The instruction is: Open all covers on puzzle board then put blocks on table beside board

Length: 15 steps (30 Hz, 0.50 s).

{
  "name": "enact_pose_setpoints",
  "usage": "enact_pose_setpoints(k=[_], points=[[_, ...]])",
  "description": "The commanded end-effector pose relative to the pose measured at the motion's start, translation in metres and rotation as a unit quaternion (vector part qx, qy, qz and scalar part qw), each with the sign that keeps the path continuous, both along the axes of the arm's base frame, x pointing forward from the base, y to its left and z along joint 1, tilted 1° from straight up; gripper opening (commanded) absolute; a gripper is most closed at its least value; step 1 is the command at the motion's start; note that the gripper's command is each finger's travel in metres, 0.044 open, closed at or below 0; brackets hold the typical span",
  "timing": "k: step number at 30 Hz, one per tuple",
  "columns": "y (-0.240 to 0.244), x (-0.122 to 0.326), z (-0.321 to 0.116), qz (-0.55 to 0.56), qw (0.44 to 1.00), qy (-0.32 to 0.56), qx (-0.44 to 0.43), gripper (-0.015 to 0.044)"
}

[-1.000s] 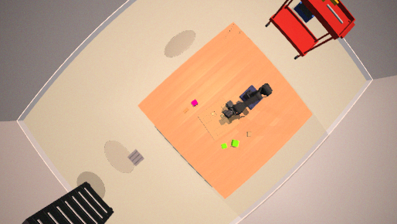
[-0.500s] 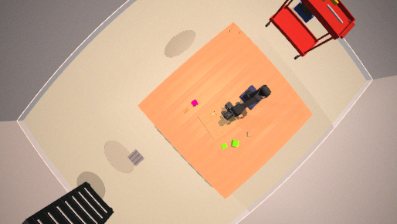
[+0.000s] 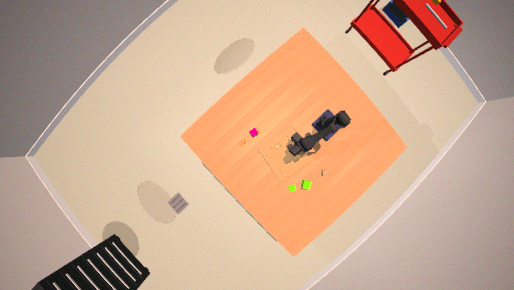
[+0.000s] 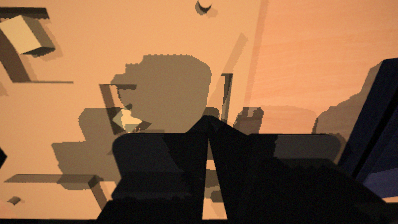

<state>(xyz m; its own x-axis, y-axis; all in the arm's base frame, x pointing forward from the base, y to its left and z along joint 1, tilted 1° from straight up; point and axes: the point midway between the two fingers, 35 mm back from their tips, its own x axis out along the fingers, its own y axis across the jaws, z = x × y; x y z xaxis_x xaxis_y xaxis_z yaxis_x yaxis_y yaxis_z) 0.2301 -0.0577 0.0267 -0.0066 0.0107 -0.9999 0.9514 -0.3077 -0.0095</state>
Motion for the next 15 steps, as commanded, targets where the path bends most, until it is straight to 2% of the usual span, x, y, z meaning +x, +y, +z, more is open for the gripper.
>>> enact_pose_setpoints(k=[1,15], points=[[-0.002,0.007,0.0,-0.002,1.0,-0.003,0.0,0.0],[-0.008,0.02,0.001,-0.002,1.0,-0.003,0.0,0.0]])
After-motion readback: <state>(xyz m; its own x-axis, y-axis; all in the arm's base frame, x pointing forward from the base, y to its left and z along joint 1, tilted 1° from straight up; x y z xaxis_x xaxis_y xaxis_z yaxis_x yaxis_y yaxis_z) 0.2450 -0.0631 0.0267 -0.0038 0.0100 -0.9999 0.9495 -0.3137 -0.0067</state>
